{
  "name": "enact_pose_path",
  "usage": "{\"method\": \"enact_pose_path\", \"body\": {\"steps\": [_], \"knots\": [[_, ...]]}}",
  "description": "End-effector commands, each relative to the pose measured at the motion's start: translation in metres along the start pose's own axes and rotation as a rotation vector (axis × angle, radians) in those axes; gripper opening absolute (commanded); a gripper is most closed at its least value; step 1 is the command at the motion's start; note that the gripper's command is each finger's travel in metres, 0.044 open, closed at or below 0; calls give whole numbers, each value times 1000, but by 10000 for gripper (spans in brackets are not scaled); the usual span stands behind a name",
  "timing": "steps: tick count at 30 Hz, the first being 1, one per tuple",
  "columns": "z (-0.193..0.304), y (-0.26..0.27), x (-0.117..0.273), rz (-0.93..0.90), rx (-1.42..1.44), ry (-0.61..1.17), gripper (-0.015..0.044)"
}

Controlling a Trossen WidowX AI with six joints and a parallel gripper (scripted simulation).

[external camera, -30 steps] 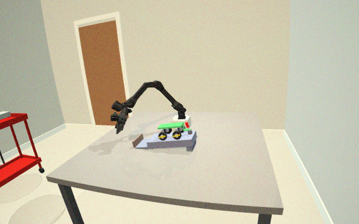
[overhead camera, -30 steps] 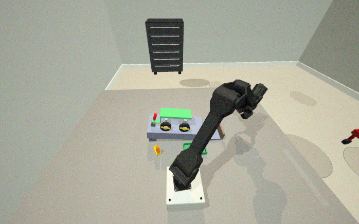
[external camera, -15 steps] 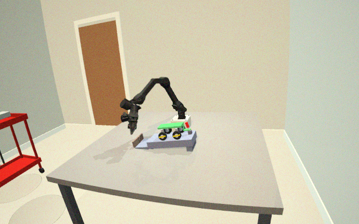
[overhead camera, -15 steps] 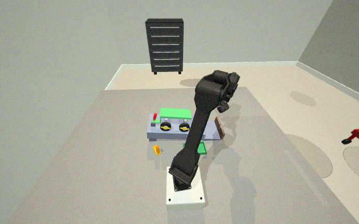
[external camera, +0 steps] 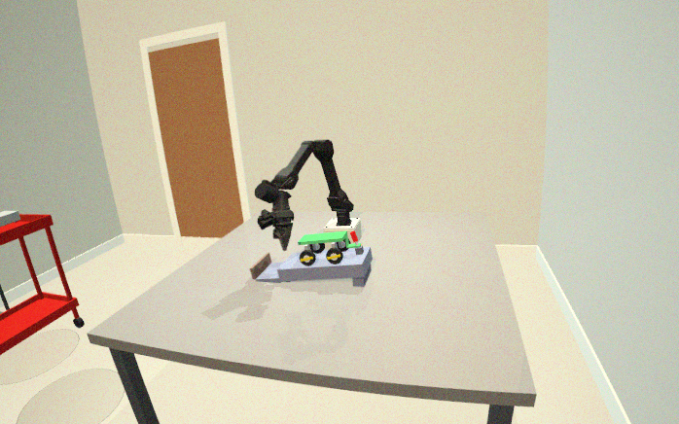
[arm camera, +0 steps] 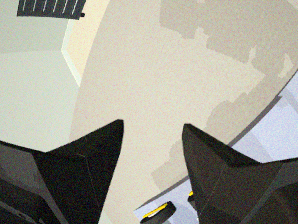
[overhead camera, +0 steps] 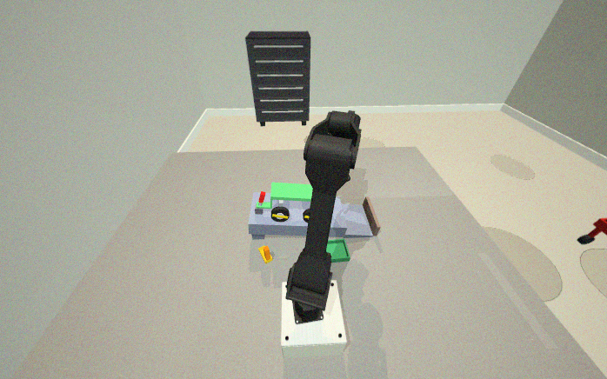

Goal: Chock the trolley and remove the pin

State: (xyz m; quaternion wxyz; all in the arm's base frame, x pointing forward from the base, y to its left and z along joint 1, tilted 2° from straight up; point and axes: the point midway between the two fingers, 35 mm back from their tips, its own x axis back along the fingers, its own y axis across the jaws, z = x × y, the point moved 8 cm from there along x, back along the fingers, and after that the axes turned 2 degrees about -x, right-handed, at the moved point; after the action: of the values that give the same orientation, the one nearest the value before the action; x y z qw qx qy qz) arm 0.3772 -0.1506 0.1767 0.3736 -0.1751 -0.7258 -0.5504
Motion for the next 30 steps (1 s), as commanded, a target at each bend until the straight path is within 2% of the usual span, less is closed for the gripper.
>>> {"method": "enact_pose_path", "body": {"steps": [1,17,26,30], "knots": [[30,15,-2,16,15,42,190],[173,59,11,66,118,224,190],[236,48,22,172,100,268,190],[256,30,28,274,62,262,190]]}}
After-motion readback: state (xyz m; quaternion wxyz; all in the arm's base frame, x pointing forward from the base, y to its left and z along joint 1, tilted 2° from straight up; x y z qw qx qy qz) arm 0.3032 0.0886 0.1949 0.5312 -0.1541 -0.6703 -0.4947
